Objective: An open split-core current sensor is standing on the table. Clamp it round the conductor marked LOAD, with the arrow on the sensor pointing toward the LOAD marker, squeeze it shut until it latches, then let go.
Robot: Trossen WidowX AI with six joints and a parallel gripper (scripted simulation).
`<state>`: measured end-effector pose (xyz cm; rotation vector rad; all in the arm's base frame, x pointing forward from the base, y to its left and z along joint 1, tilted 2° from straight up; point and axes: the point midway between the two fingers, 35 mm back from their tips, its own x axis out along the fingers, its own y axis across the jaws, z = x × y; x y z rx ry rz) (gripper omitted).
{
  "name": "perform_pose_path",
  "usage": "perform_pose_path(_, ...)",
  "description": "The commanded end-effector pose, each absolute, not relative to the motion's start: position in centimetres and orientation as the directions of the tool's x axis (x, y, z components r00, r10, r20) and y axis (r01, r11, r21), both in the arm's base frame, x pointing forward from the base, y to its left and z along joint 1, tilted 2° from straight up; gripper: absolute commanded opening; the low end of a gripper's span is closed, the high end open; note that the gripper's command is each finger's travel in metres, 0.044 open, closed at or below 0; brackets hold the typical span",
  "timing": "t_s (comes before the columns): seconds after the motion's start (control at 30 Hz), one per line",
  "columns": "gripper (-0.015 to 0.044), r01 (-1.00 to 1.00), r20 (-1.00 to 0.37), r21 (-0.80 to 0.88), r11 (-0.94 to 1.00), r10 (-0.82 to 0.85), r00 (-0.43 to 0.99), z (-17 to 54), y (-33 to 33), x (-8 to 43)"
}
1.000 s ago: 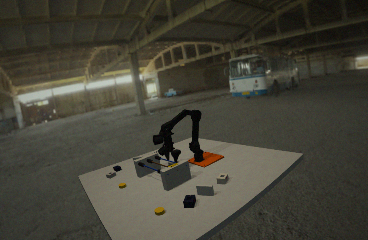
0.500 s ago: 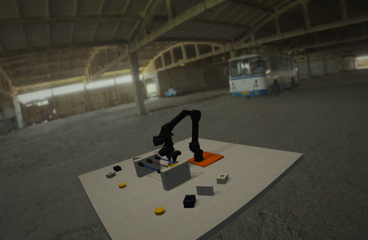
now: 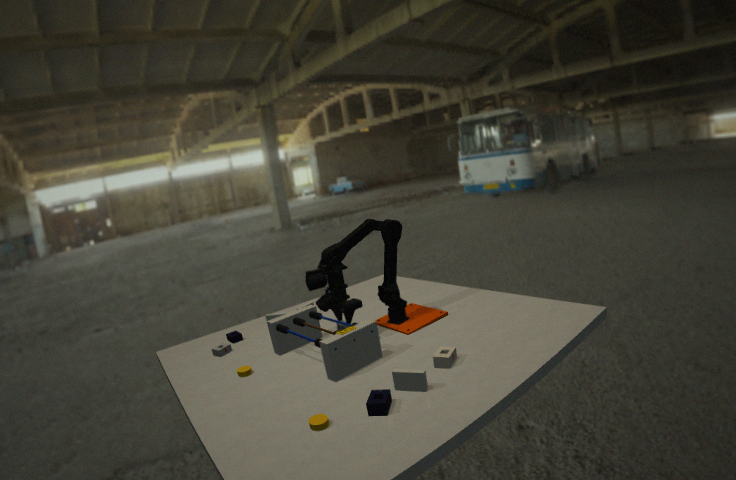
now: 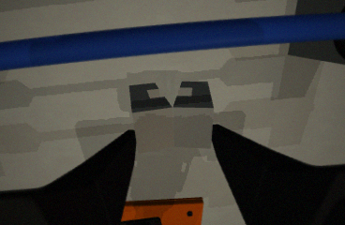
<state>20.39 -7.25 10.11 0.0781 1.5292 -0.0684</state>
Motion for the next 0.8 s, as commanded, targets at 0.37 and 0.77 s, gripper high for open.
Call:
perform_pose_path(0.37,0.0,0.092,-0.998,0.009,0.996,0.004,0.055,16.7,-7.4,20.6)
perform_pose_path(0.77,0.0,0.128,-0.998,0.014,0.992,0.006,0.06,20.1,-7.2,19.9)
